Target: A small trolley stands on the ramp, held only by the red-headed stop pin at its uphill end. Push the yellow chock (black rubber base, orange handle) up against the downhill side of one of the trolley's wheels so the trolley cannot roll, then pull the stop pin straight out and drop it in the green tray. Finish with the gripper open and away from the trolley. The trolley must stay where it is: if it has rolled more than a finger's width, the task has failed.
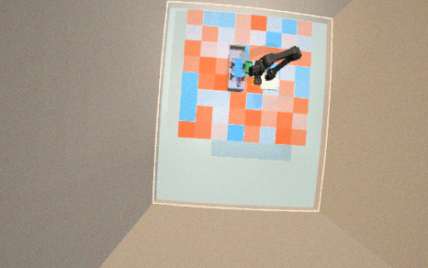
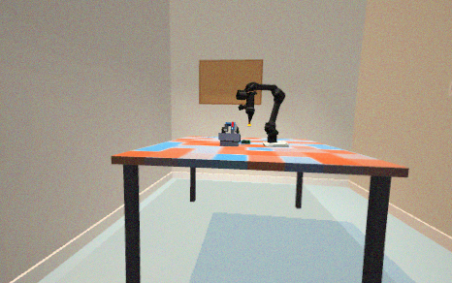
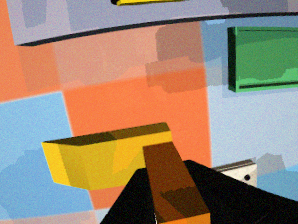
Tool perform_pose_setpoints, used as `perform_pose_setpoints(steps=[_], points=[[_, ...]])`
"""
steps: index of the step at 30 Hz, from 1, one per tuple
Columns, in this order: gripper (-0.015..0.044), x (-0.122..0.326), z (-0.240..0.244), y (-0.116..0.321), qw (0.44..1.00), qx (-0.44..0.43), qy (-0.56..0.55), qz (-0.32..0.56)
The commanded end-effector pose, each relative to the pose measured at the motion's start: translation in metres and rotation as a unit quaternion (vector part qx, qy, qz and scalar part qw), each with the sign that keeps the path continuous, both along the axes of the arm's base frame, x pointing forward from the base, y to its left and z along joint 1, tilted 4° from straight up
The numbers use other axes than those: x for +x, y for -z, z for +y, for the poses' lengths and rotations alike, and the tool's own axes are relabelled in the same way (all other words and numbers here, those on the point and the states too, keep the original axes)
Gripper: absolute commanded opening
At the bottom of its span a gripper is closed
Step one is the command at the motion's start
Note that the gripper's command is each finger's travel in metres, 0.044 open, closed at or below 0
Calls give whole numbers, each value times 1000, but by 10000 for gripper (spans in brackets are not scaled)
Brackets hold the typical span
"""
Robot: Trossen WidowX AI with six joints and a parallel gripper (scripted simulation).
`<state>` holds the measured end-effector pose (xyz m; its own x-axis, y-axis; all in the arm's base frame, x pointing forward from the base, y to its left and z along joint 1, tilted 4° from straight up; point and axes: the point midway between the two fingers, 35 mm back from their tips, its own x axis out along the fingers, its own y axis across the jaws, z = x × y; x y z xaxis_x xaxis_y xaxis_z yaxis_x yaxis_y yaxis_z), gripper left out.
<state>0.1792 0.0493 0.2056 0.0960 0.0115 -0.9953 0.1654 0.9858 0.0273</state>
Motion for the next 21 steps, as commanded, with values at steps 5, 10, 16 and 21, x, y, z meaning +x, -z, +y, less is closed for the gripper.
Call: perform_pose_setpoints(steps=[5, 10, 16, 21], points=[[0, 2, -24, 2, 1000, 0, -3, 1], [0, 4, -38, 3, 1000, -1, -3, 1], [0, 5, -56, 4, 1000, -2, -3, 1], [0, 6, -71, 5, 1000, -3, -3, 1]])
